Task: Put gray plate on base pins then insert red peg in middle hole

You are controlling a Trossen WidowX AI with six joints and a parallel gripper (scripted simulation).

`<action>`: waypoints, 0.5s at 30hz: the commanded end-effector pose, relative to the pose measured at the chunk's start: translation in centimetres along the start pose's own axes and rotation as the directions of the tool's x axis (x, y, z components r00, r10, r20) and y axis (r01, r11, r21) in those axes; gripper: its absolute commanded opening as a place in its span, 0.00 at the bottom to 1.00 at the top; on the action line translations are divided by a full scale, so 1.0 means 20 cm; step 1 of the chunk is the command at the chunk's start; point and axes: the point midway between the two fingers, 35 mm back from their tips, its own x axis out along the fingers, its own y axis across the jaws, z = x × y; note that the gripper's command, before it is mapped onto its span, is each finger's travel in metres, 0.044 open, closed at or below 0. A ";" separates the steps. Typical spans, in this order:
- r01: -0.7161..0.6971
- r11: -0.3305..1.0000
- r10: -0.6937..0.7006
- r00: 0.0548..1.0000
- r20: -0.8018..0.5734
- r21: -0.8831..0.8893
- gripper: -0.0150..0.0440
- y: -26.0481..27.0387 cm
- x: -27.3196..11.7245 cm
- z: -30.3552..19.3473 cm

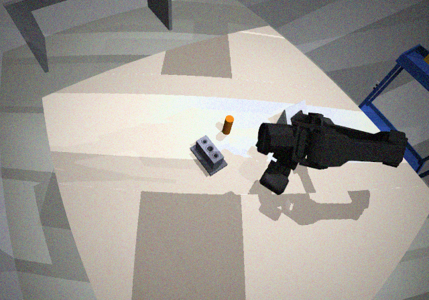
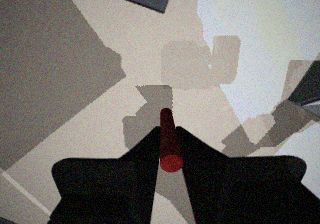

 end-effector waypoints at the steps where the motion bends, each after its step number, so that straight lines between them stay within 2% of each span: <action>1: 0.003 1.000 -0.003 1.000 0.001 -0.005 0.25 0.03 -0.01 0.06; 15: 0.013 1.000 -0.013 1.000 -0.003 -0.013 0.25 0.09 -0.03 0.25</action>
